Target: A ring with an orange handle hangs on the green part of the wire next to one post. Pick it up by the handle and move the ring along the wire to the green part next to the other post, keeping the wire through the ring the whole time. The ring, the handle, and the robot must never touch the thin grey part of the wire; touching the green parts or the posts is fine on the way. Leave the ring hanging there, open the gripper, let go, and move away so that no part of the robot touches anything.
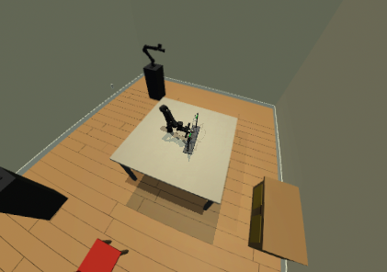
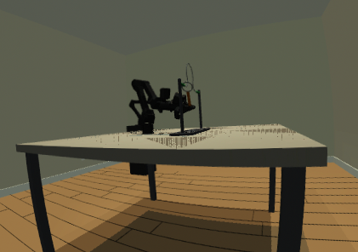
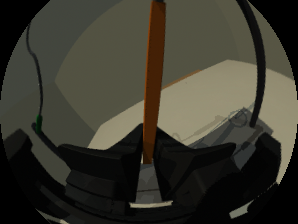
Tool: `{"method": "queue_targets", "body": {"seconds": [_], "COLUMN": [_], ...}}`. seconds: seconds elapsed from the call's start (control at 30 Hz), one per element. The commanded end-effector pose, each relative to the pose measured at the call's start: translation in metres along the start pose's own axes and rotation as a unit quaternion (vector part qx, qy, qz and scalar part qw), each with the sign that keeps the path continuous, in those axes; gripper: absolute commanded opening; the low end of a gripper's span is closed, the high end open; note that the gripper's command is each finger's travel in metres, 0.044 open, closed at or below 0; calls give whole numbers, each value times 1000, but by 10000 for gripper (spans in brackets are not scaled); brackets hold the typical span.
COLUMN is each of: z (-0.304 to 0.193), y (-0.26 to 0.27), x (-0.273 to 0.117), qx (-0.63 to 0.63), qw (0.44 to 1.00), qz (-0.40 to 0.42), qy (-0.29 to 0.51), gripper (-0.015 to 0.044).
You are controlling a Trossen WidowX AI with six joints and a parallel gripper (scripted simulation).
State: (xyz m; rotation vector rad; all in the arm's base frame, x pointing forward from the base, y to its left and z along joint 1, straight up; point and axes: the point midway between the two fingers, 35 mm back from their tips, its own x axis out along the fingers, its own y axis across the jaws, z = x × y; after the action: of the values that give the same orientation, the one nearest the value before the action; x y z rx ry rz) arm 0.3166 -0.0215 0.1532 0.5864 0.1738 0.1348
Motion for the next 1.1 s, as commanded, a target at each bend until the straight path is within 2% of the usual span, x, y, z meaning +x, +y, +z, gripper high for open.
{"method": "queue_targets", "body": {"seconds": [0.0, 1.07], "z": [4, 31], "y": [13, 83], "x": [-5, -52], "qx": [26, 243], "qw": [999, 950], "qz": [11, 83], "qy": [15, 177], "gripper": [-150, -150]}}
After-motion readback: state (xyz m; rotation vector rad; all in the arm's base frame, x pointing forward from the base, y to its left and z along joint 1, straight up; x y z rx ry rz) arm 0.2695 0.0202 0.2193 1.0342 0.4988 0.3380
